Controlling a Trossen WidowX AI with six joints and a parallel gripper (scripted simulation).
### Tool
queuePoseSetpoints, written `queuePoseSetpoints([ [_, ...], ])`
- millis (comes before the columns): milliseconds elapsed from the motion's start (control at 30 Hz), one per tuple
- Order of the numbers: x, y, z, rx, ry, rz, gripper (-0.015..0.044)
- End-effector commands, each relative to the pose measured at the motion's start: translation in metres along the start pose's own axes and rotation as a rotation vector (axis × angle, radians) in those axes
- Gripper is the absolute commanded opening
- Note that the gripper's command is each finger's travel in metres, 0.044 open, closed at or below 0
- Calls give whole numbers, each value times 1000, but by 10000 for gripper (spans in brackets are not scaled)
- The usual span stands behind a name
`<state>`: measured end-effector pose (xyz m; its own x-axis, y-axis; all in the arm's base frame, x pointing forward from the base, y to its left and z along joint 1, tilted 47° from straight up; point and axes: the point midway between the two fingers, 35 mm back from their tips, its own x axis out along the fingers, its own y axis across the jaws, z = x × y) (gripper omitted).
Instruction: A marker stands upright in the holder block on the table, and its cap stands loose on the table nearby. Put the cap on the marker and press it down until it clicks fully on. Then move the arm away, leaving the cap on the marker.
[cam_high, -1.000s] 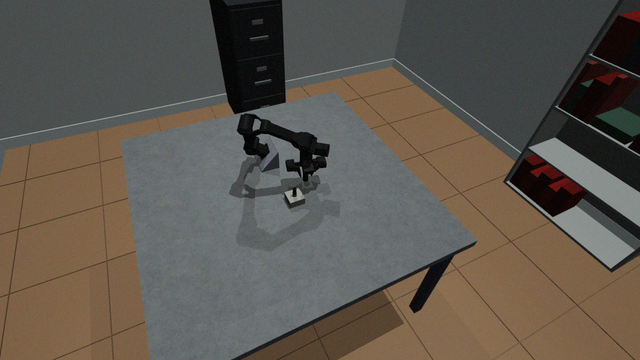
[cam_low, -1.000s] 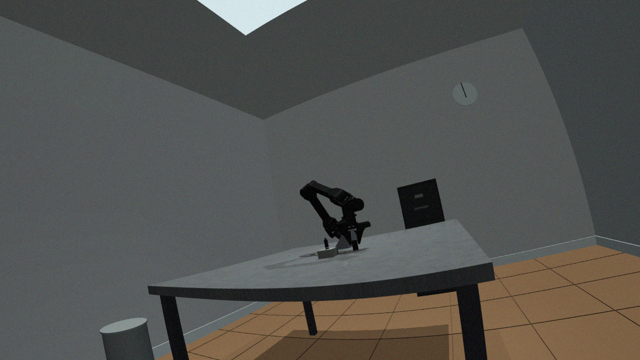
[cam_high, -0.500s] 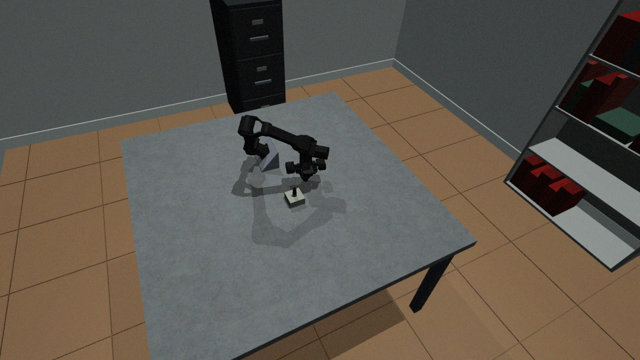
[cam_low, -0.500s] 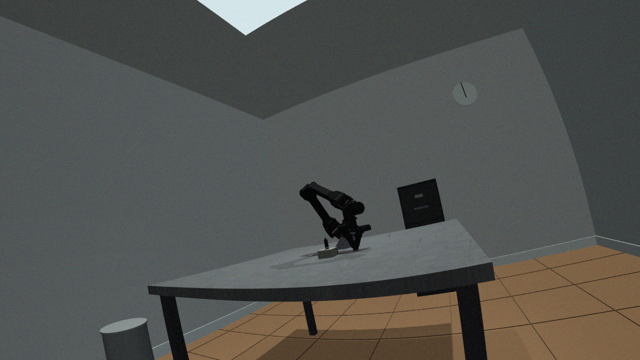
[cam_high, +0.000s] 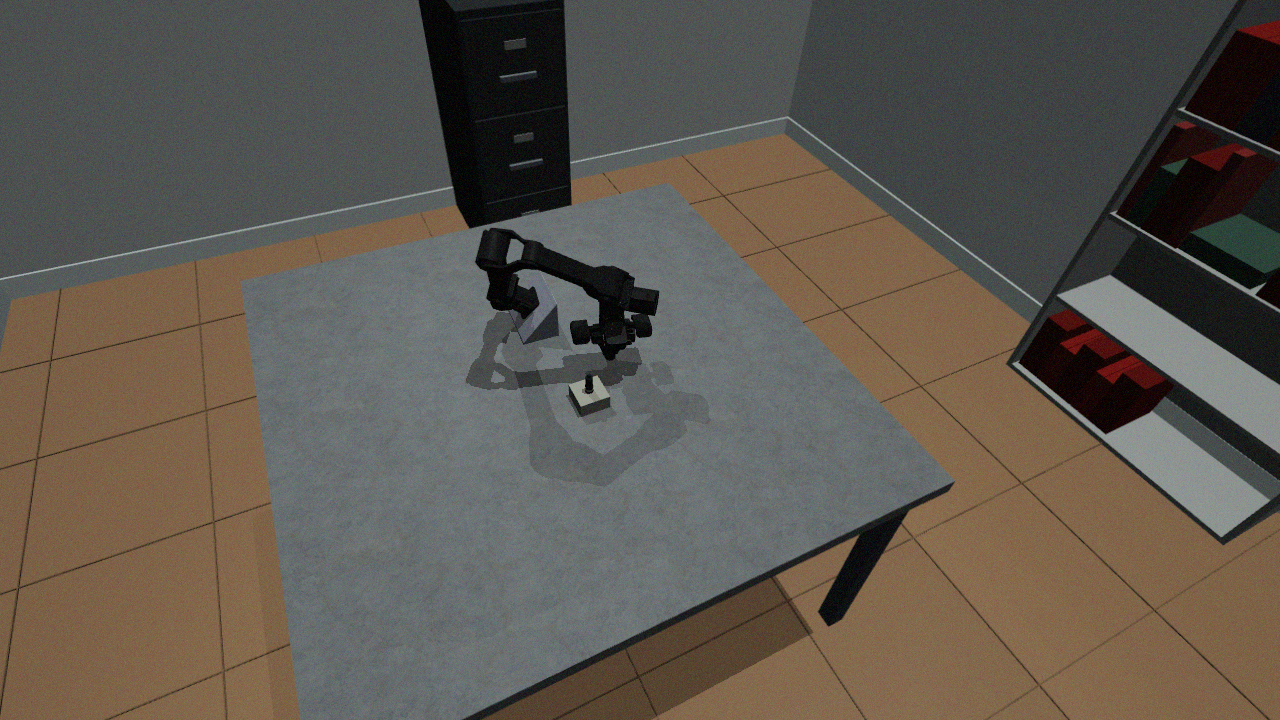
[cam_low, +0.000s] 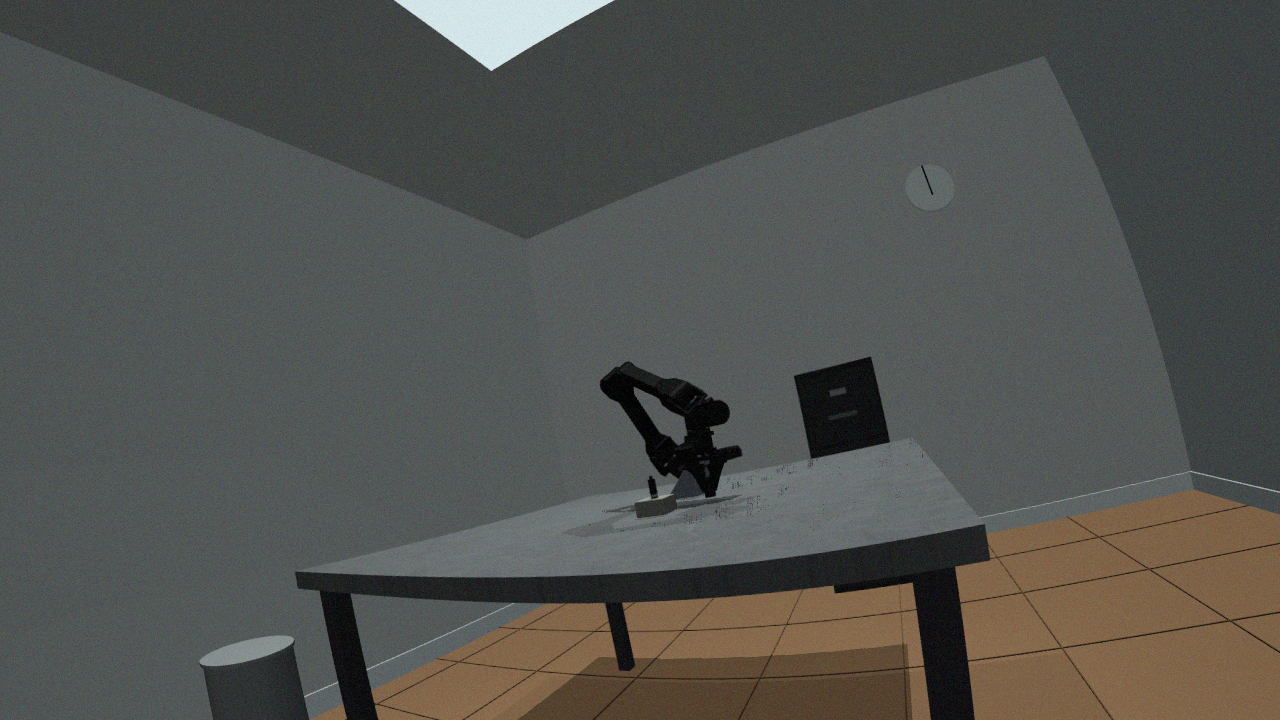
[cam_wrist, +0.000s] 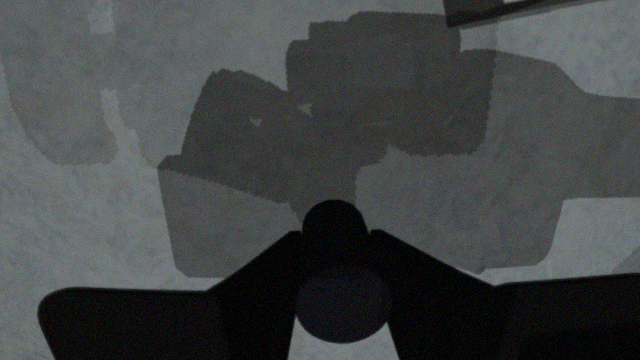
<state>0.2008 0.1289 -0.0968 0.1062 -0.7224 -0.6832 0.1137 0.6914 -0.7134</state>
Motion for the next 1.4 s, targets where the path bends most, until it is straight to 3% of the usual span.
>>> queuePoseSetpoints([
  [0,-16,3,2,10,-6,16,0],
  [533,-52,0,3,9,-3,17,0],
  [1367,-89,-46,93,6,0,24,0],
])
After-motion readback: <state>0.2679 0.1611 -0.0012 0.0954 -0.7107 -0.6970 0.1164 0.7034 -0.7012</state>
